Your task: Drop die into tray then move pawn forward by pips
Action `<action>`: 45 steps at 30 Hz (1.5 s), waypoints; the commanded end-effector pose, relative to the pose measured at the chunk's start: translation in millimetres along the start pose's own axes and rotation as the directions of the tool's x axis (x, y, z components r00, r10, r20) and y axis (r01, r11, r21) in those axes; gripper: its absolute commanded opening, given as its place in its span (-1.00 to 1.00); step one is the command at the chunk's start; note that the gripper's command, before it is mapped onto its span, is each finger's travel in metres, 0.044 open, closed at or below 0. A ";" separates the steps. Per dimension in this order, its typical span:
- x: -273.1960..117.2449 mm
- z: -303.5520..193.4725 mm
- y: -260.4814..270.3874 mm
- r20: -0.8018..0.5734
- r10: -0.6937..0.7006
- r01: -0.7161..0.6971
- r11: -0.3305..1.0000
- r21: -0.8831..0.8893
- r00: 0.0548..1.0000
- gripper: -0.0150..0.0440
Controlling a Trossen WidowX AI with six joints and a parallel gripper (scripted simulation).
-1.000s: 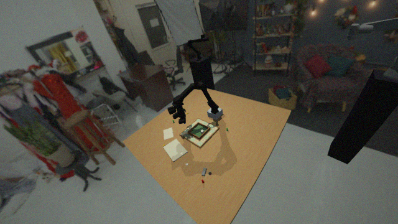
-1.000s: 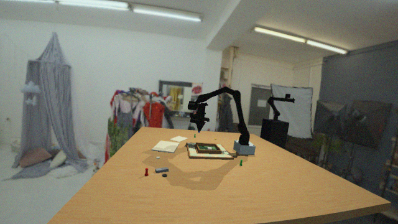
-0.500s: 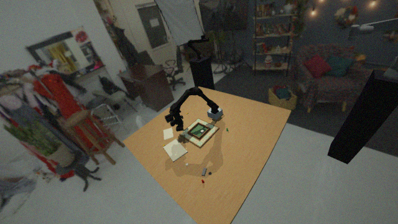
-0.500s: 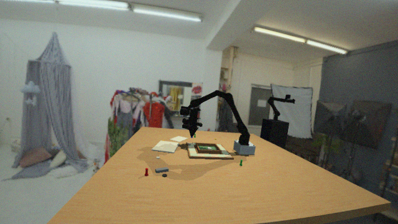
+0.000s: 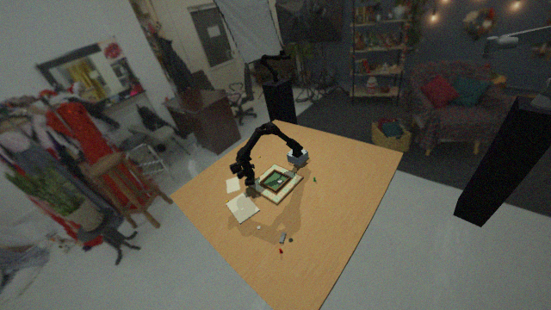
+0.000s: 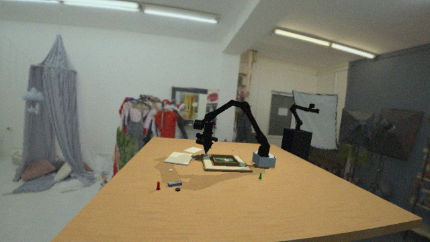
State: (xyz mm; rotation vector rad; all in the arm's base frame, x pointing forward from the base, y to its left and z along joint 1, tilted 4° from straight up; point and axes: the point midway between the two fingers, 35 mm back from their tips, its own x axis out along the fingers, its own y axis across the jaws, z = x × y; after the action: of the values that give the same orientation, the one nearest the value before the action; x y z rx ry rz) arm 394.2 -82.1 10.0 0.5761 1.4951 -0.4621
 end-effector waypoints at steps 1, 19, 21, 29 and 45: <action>3.7 0.5 0.7 0.004 0.004 -0.004 1.000 0.004 1.000 -0.49; 8.4 0.9 0.6 0.004 0.002 -0.002 1.000 0.000 1.000 0.40; -13.6 1.6 0.8 0.004 0.003 -0.003 1.000 0.002 1.000 0.58; -40.2 -1.0 0.5 0.004 0.004 -0.004 1.000 -0.003 1.000 1.00; -112.8 -124.7 -15.8 0.007 0.007 -0.004 0.922 -0.387 1.000 1.00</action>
State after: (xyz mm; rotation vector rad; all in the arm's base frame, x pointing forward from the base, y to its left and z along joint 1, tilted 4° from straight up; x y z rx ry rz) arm 274.5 -21.3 126.9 0.2531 1.5314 -0.1397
